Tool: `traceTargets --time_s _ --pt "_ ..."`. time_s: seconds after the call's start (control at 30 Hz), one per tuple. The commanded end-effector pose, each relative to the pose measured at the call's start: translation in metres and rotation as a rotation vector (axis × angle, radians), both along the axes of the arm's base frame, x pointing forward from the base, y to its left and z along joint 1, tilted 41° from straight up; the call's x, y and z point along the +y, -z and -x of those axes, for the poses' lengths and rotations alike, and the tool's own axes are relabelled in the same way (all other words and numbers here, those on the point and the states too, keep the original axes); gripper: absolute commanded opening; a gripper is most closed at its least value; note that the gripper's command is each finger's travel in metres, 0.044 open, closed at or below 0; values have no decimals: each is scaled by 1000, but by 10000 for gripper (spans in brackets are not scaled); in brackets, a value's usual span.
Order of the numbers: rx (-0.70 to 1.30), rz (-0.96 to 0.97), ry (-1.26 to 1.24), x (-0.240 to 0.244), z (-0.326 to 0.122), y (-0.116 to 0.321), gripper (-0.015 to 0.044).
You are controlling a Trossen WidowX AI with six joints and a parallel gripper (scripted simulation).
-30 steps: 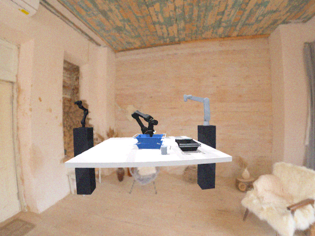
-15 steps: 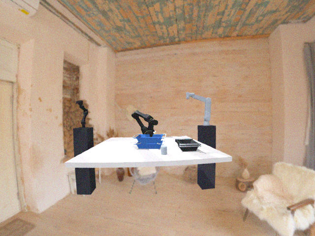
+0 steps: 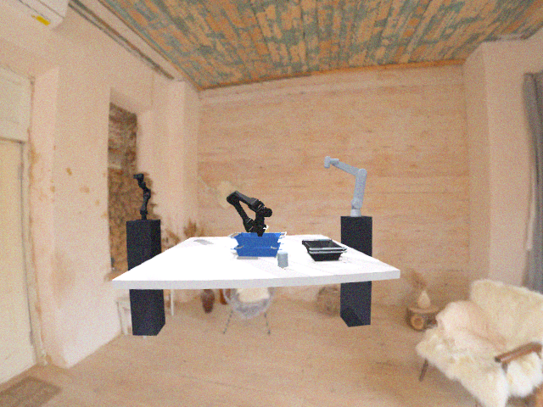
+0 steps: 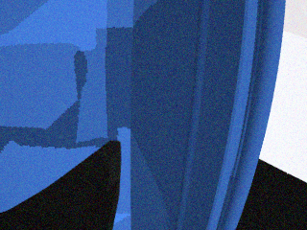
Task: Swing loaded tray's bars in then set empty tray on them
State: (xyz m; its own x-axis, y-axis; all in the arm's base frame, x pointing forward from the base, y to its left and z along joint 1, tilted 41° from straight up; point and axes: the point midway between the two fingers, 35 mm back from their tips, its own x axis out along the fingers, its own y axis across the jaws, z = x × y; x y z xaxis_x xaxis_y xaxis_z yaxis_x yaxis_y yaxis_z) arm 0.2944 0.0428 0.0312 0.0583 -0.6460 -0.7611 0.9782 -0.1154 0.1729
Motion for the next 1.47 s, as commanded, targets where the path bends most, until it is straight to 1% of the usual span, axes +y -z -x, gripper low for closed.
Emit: traceTargets --time_s 0.0,0.47,0.8,1.43 --pt "10 3 -3 -1 2 1 235" --pt "10 3 -3 -1 2 1 440" --pt "2 -1 -1 6 -1 -6 440" --pt "13 -1 -3 71 6 -82 440"
